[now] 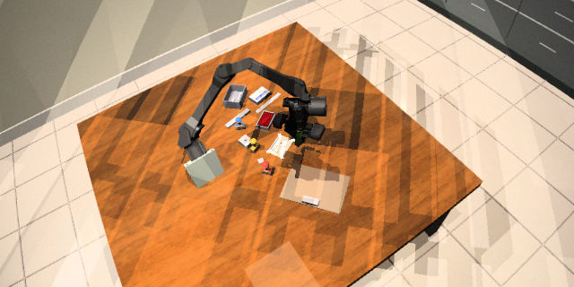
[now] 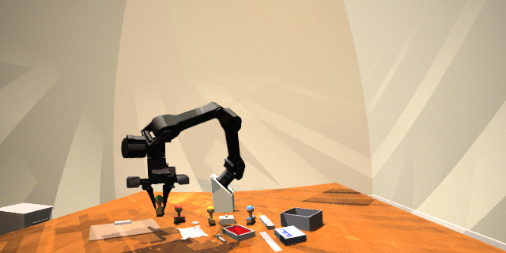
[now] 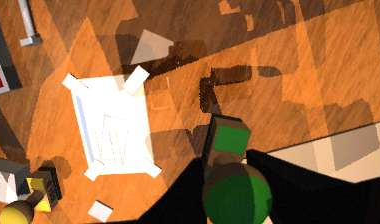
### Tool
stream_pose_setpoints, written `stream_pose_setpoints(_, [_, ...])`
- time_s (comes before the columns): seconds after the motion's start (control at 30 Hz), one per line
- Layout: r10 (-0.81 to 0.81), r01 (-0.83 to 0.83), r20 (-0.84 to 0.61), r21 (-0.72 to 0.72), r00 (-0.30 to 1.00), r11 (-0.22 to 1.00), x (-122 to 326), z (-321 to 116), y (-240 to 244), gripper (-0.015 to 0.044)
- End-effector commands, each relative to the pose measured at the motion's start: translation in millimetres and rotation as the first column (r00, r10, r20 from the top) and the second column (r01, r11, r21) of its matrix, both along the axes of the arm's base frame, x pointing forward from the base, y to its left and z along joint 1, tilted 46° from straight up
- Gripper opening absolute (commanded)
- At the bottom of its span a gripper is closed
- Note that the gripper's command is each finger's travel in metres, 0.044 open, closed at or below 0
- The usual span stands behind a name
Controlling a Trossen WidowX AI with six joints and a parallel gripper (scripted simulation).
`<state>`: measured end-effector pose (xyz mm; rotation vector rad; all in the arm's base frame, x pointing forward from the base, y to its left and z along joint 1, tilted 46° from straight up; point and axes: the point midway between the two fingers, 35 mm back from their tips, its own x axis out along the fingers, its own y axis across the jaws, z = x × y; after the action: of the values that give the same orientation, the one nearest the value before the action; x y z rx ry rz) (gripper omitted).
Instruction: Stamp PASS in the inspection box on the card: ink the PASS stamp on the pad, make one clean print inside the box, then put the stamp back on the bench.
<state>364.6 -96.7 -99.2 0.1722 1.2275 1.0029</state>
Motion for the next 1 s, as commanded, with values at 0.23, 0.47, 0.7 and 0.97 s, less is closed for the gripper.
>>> stream_pose_setpoints(0.23, [0.002,-0.002,0.004,-0.004,1.000,1.000,3.5,-10.2,3.3,0.0000])
stream_pose_setpoints(0.47, [0.002,-0.002,0.004,-0.004,1.000,1.000,4.0,-18.5,11.6,0.0000])
stream_pose_setpoints(0.7, [0.002,-0.002,0.004,-0.004,1.000,1.000,4.0,-26.6,19.9,0.0000])
stream_pose_setpoints(0.97, [0.002,-0.002,0.004,-0.003,1.000,1.000,3.7,-35.6,29.5,0.0000])
